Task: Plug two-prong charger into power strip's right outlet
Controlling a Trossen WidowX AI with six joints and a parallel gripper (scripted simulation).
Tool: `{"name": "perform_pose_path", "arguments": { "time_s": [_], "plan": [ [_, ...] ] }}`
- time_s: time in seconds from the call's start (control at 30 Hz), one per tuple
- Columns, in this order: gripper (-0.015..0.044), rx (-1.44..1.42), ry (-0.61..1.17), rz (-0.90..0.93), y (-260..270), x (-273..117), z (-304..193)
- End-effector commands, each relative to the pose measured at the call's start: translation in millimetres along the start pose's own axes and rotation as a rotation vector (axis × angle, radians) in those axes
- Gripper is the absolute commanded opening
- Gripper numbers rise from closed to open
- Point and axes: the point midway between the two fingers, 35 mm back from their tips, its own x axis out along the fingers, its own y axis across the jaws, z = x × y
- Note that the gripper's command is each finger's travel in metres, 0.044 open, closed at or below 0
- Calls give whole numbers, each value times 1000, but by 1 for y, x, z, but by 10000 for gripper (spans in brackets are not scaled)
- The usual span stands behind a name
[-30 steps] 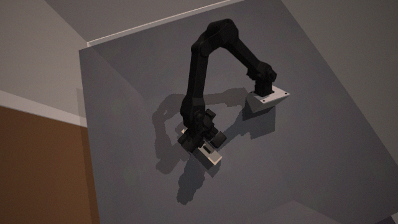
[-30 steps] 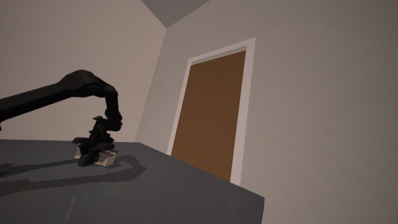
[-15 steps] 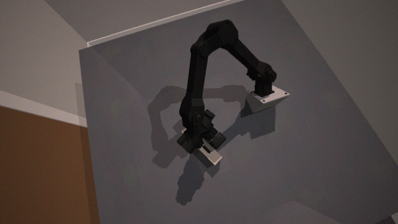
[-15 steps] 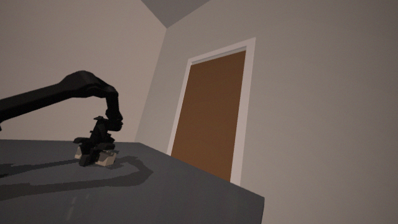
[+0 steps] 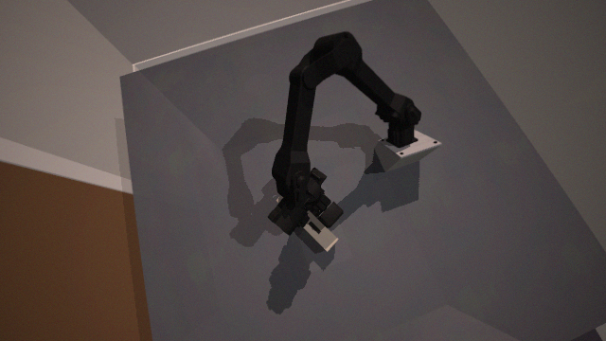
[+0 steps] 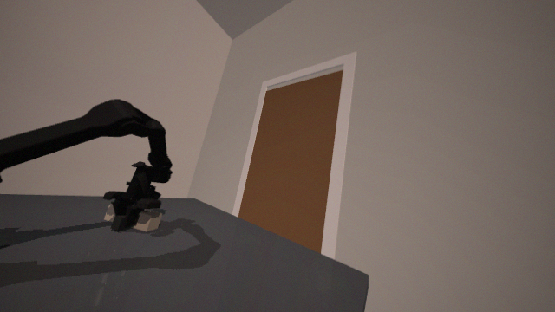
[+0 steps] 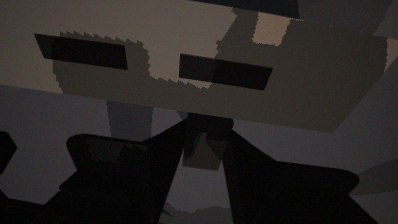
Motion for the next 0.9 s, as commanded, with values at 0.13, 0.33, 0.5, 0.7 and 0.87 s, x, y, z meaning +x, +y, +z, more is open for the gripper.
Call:
{"name": "perform_pose_path", "arguments": {
  "time_s": [0.13,0.33,0.5,0.7,0.87],
  "plan": [
    [0,1,-4,2,0,-1,3],
    [0,1,-4,2,0,-1,4],
    [0,1,-4,2,0,-1,6],
    [0,1,-4,2,0,-2,8],
    [0,1,-4,2,-1,-2,10]
  ]
}}
